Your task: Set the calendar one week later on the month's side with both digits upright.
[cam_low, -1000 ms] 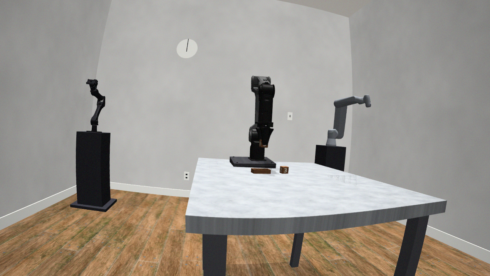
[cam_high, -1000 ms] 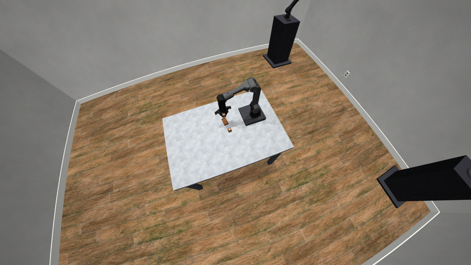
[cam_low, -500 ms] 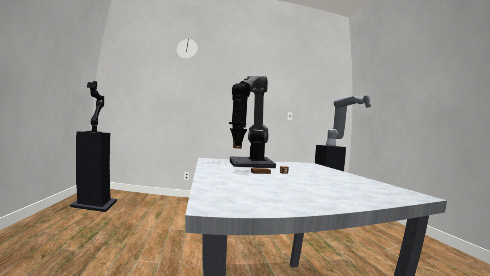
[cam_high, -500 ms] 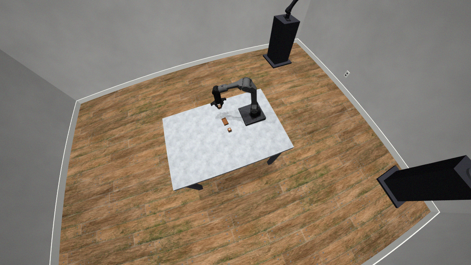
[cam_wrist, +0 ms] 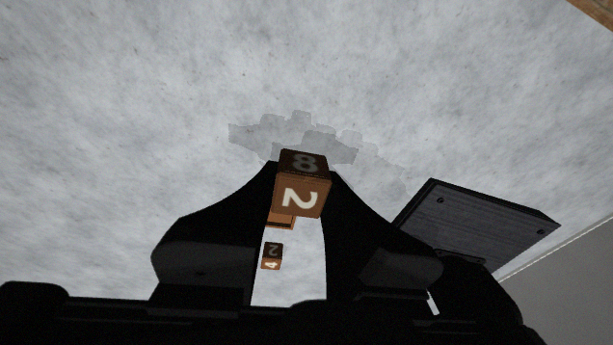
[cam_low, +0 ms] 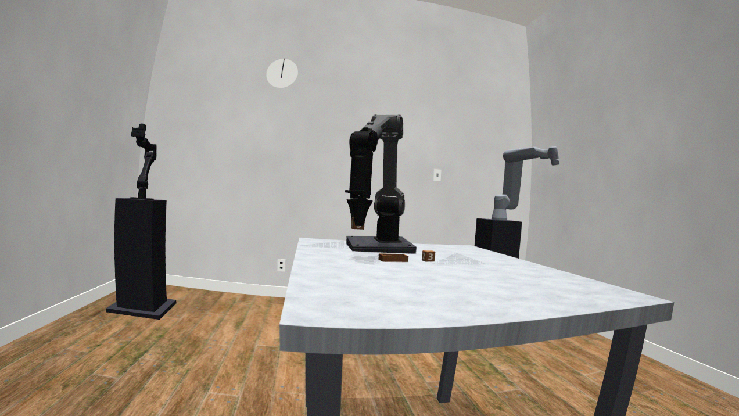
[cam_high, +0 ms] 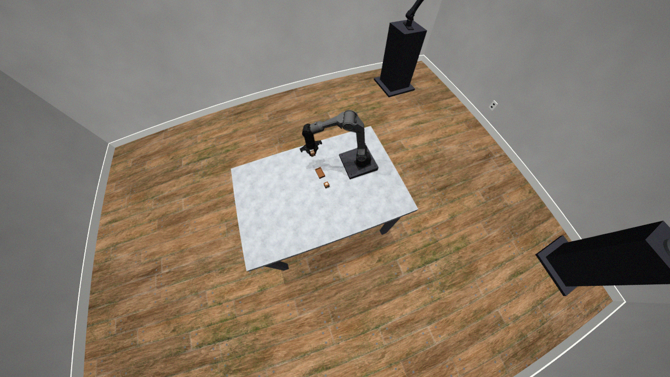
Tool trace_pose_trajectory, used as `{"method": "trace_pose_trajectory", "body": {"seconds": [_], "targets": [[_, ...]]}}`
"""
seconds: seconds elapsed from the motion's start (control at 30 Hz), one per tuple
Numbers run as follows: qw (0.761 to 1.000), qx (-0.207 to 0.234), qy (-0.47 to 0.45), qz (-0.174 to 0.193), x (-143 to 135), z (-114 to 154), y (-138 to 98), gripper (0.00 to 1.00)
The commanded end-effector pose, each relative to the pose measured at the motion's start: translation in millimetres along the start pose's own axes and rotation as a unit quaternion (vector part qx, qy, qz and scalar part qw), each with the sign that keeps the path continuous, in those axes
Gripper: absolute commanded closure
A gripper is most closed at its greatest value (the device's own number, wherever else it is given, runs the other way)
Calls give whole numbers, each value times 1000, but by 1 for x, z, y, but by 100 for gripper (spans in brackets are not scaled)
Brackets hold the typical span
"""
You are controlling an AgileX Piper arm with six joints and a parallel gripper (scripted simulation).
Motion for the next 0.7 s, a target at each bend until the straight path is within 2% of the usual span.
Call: {"method": "trace_pose_trajectory", "body": {"seconds": [0.0, 0.43, 0.67], "targets": [[1000, 1, 0, 1, 0, 0, 5, 66], [1000, 1, 0, 1, 0, 0, 64, 66], [1000, 1, 0, 1, 0, 0, 77, 66]]}}
Point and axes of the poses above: the point where the finger pads meet when closed, its own y axis out along the fingers, its own x axis across the jaws, z = x × y, the point moved 9 cm from there along -y, back along the fingers, and after that the axes turned 2 degrees about -y, right-handed, at the moved point
